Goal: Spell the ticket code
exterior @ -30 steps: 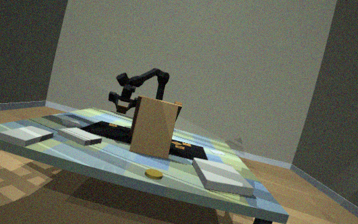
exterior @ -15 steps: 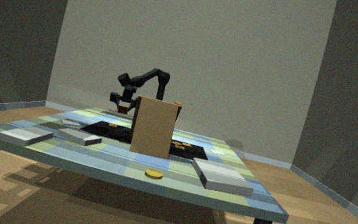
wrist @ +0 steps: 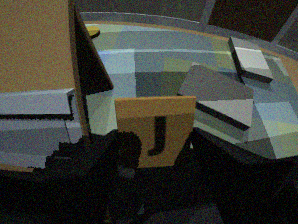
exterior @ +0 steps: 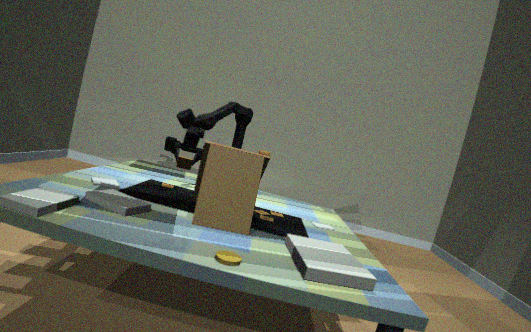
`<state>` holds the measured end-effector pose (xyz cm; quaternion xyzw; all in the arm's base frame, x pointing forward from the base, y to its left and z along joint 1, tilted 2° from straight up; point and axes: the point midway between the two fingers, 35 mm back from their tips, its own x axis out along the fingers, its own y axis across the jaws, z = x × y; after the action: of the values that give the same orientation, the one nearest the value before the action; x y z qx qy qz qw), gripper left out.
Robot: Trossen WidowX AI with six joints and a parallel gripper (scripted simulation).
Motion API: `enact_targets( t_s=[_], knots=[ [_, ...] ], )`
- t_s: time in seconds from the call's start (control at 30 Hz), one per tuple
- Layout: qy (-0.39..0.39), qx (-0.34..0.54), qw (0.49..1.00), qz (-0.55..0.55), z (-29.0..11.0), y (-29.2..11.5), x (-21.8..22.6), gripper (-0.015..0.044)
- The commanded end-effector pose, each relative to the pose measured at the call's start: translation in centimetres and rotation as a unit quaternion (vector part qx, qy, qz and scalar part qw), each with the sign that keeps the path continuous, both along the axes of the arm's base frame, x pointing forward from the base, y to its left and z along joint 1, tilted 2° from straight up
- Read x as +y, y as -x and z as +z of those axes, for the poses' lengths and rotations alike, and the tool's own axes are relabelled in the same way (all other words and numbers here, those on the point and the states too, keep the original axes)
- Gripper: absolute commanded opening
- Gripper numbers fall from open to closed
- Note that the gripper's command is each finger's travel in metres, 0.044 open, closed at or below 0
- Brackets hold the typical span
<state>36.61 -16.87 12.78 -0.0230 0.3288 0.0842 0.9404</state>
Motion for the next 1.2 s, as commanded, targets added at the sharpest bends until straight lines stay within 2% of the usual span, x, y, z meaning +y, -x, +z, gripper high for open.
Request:
enact_targets(
  t_s=[0.0,1.17],
  knots=[
    [0.000,0.000,1.000,-0.003,0.0,0.0,0.1,0.0000],
    [-0.001,0.000,1.000,-0.003,0.1,0.3,1.9,0.0000]
  ],
)
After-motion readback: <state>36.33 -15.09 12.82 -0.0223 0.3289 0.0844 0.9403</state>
